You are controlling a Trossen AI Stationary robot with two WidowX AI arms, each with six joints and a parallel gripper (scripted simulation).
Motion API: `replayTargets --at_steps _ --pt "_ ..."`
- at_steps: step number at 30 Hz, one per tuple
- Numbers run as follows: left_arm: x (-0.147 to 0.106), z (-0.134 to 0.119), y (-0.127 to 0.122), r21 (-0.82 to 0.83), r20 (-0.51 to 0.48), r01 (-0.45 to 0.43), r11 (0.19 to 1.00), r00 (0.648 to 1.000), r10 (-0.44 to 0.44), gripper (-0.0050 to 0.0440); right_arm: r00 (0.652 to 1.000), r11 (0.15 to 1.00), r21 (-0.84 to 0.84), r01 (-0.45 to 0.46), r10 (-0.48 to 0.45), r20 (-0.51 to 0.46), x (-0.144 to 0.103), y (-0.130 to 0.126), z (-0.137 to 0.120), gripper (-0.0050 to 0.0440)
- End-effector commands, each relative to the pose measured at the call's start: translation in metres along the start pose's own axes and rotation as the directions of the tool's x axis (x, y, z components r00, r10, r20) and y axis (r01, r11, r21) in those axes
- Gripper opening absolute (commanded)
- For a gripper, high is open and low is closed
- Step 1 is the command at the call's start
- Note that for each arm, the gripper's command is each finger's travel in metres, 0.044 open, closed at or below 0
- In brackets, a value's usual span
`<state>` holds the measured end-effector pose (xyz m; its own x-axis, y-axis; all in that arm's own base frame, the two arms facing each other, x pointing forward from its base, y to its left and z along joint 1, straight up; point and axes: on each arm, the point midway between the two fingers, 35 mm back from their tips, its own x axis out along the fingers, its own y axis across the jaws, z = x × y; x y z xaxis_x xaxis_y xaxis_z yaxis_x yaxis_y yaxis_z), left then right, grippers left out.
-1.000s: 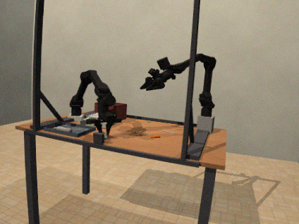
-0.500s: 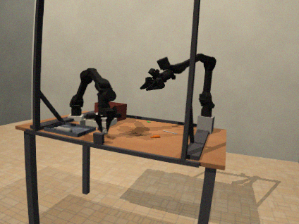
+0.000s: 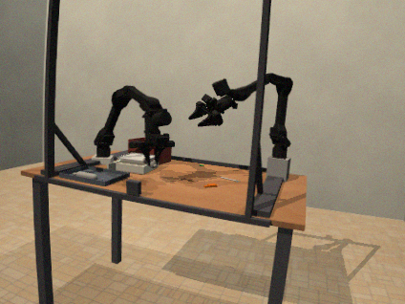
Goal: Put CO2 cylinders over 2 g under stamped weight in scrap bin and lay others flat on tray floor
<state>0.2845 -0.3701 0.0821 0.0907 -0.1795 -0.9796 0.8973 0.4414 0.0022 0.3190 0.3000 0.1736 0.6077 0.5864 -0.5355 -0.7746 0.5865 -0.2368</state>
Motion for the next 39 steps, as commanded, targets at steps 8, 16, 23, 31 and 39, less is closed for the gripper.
replayTargets --at_steps 8,16,23,31,39 --pt "-0.088 -0.087 0.078 0.009 0.053 -0.019 1.0 0.998 0.018 -0.005 0.997 0.898 -0.434 0.076 -0.077 0.016 -0.009 -0.03 -0.012 0.044" --pt "-0.115 -0.157 0.101 0.009 0.043 -0.018 1.0 0.999 0.018 -0.005 0.992 0.706 -0.702 0.093 -0.129 0.001 -0.012 -0.051 -0.029 0.044" --pt "-0.125 -0.19 0.104 0.008 0.041 -0.018 1.0 0.999 0.017 -0.005 0.987 0.522 -0.849 0.078 -0.16 -0.008 -0.014 -0.062 -0.039 0.044" --pt "-0.136 -0.235 0.102 0.007 0.041 -0.016 1.0 0.999 0.016 -0.005 0.977 0.21 -0.977 0.02 -0.211 -0.025 -0.019 -0.081 -0.056 0.044" --pt "-0.139 -0.257 0.098 0.006 0.043 -0.016 1.0 0.999 0.016 -0.005 0.969 -0.04 -0.998 -0.049 -0.246 -0.038 -0.023 -0.093 -0.068 0.044"
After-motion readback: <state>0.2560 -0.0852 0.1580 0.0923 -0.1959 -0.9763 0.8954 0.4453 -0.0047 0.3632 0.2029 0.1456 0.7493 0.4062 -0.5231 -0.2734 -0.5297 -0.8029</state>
